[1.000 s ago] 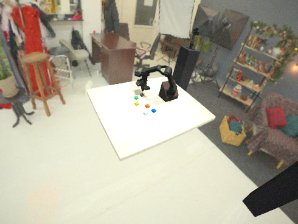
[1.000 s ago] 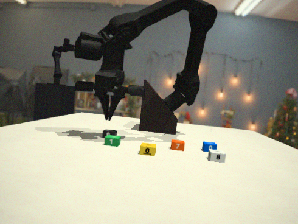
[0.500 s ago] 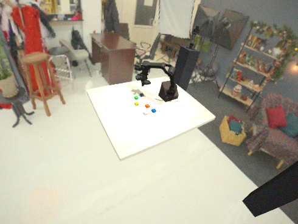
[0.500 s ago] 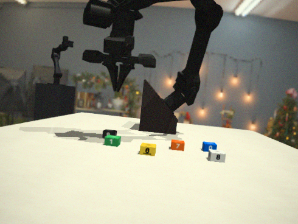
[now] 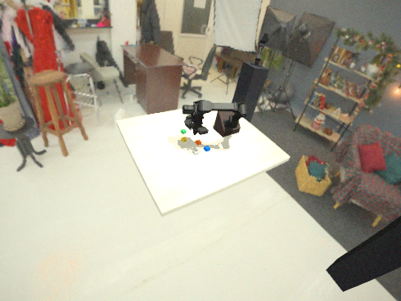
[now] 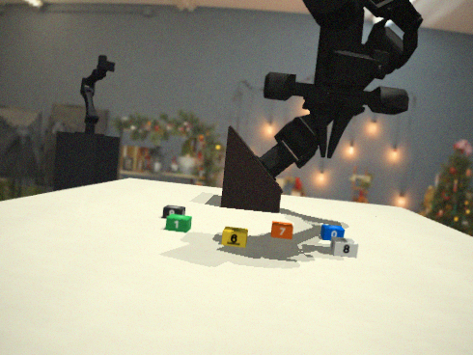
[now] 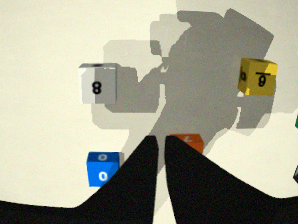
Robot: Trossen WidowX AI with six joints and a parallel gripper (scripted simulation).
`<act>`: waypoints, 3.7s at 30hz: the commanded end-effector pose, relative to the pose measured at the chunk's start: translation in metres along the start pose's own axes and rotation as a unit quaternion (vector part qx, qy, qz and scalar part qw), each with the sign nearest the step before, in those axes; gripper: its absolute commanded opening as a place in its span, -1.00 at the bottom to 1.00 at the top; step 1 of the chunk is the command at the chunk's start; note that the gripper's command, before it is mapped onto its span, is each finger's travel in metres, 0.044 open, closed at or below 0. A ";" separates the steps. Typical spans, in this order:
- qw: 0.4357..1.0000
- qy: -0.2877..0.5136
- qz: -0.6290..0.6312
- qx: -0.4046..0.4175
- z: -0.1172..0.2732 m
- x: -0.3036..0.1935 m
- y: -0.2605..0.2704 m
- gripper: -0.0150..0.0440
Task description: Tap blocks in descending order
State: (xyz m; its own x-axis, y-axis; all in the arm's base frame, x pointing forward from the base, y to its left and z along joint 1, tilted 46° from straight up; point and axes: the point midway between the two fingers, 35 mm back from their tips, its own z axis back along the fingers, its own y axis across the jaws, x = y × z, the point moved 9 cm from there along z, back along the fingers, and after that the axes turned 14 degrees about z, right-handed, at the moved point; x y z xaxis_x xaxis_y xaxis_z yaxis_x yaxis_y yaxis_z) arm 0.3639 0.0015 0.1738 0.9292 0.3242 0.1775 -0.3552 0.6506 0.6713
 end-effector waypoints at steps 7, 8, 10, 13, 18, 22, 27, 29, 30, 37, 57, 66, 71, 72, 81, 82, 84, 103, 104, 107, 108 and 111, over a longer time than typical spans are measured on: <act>1.000 0.001 0.002 0.012 -0.013 0.014 0.042 -0.42; 1.000 0.001 0.004 0.010 -0.027 0.014 0.042 -0.42; 1.000 0.000 0.005 0.010 -0.059 0.014 0.043 -0.42; 1.000 -0.001 0.001 0.015 -0.083 0.012 0.045 -0.42; 1.000 -0.001 0.001 0.015 -0.083 0.012 0.045 -0.42; 1.000 -0.001 0.001 0.015 -0.088 0.013 0.045 -0.42; 1.000 -0.001 0.001 0.015 -0.096 0.013 0.045 -0.42; 1.000 -0.001 0.001 0.015 -0.099 0.013 0.046 -0.42; 1.000 -0.001 0.001 0.015 -0.101 0.013 0.046 -0.42; 1.000 -0.001 0.001 0.016 -0.112 0.012 0.046 -0.42; 1.000 0.000 0.001 0.012 -0.026 0.015 0.042 -0.42; 1.000 0.000 0.000 0.012 -0.002 0.006 0.036 -0.42; 1.000 0.002 -0.001 0.008 -0.001 -0.048 -0.004 -0.42; 1.000 0.002 -0.002 0.009 -0.001 -0.060 -0.011 -0.42; 1.000 0.002 -0.001 0.012 -0.007 -0.091 -0.025 -0.42; 1.000 0.002 -0.001 0.011 -0.015 -0.090 -0.025 -0.42; 1.000 0.002 -0.001 0.010 -0.046 -0.089 -0.025 -0.42; 1.000 0.002 -0.001 0.013 -0.099 -0.091 -0.022 -0.42; 1.000 0.002 -0.001 0.013 -0.101 -0.091 -0.022 -0.42; 1.000 0.001 -0.001 0.014 -0.105 -0.091 -0.021 -0.42; 1.000 0.001 -0.001 0.014 -0.107 -0.091 -0.021 -0.42; 1.000 0.001 -0.001 0.014 -0.112 -0.091 -0.021 -0.42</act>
State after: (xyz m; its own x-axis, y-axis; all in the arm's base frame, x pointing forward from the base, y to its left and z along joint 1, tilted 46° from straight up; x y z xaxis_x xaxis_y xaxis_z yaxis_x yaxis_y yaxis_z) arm 0.2782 0.0302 0.0682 0.9278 0.3252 0.1827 -0.3574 0.6343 0.6855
